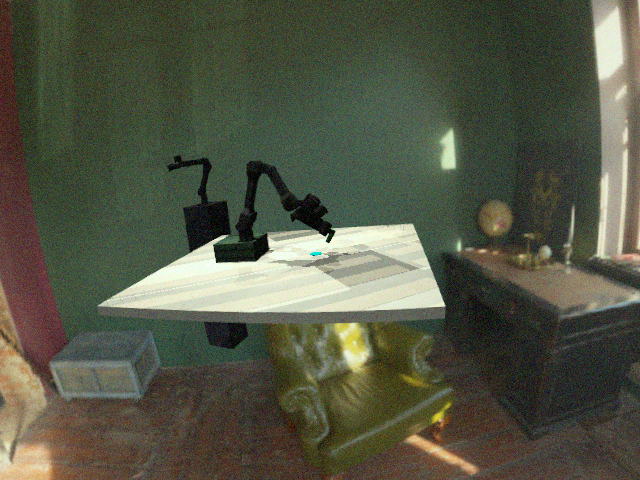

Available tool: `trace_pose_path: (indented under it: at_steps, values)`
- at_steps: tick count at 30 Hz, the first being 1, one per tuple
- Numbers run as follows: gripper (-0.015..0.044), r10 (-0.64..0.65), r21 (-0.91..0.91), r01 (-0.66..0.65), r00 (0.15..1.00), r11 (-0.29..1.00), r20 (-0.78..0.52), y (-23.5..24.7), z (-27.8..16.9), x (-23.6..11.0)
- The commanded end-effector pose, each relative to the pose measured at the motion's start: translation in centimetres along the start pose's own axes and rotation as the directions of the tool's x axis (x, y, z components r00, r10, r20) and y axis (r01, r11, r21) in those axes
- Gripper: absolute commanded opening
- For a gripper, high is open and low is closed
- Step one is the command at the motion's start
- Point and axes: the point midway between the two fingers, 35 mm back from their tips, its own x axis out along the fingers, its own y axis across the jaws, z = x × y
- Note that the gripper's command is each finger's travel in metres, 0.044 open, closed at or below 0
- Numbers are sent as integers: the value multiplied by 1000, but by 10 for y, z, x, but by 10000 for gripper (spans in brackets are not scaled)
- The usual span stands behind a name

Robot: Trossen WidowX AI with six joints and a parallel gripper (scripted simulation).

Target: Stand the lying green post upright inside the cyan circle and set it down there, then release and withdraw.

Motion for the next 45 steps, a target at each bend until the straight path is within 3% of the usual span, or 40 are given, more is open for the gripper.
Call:
trace_pose_path:
  at_steps: [1, 45]
  values:
    - [23, 7, 10, -7, 1000, 1000, 21, 1, -3, -2]
    - [23, 62, -45, -52, 963, 998, 262, 9, -7, -30]
